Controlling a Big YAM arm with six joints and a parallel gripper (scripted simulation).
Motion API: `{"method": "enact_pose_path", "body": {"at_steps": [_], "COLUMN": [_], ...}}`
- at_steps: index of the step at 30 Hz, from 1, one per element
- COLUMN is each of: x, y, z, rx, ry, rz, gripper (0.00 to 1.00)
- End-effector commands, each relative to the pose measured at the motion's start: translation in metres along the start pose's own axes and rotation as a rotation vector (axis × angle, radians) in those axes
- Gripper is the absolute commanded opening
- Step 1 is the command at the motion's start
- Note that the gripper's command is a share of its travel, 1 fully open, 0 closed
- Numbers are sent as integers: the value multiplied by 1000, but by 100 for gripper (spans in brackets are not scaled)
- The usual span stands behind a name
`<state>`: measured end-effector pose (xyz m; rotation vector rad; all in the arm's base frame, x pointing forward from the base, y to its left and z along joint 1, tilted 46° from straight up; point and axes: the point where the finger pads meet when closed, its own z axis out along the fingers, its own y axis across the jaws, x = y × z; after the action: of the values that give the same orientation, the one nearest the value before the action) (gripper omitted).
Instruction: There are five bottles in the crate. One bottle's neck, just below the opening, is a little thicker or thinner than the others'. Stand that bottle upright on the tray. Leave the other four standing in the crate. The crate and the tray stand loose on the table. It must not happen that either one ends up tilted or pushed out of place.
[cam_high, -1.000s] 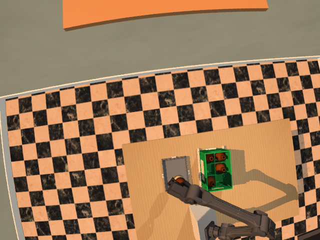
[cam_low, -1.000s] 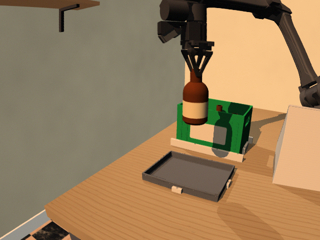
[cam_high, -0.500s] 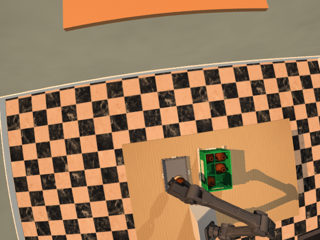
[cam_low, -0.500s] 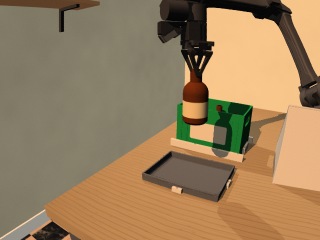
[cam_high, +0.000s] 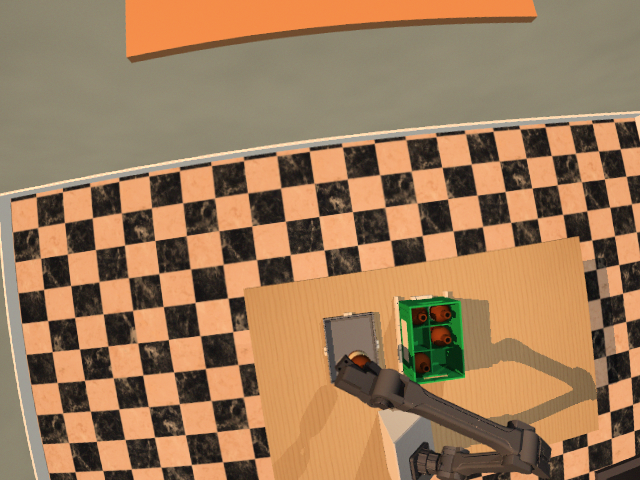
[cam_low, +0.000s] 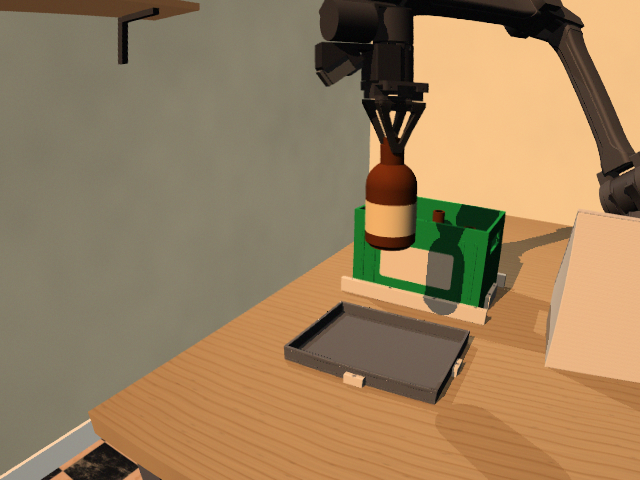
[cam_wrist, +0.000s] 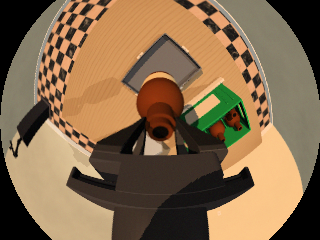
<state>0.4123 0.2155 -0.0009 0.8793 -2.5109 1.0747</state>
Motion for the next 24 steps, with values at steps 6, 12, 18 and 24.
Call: {"method": "enact_pose_path", "body": {"at_steps": [6,12,18,24], "x": [-21,-10,-8,-5], "y": [8,12,-3,0], "z": [-22,-2,13,26], "rx": [4,11,-5,-2], "ry": [-65,-30,-19,-6], "rz": [7,-20,8,0], "gripper": [0,0,0,0]}}
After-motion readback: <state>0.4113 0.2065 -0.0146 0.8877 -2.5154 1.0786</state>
